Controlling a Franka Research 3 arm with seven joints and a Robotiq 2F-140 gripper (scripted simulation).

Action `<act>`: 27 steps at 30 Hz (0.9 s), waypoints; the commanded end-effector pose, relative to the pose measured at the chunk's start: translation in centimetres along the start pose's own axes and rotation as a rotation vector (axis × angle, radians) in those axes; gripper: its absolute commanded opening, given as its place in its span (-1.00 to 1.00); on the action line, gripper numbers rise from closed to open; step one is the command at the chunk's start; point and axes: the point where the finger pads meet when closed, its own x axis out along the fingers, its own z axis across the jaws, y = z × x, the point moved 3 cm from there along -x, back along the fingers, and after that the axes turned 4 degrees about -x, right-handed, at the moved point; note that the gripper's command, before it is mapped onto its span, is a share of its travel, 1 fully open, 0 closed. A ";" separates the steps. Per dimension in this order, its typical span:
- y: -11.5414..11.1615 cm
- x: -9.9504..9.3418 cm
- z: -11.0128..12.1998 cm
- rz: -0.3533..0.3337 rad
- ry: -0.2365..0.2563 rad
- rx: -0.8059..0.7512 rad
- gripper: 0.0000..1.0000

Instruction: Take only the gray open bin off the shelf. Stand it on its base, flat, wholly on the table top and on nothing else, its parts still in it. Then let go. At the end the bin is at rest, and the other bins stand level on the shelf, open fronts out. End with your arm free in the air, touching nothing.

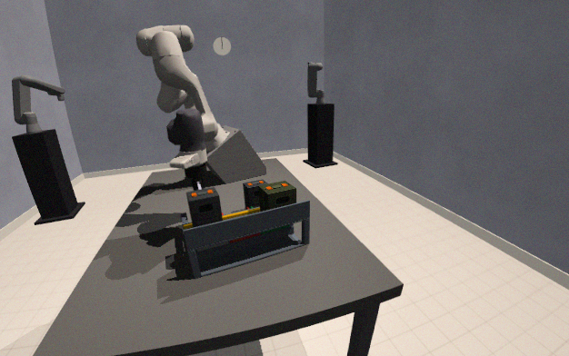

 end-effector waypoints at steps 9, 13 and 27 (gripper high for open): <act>0.0 0.0 0.0 0.000 0.000 0.000 -1.00; 0.0 0.0 0.0 0.000 0.000 0.000 -1.00; 0.0 -0.8 0.0 0.001 0.000 -0.002 -1.00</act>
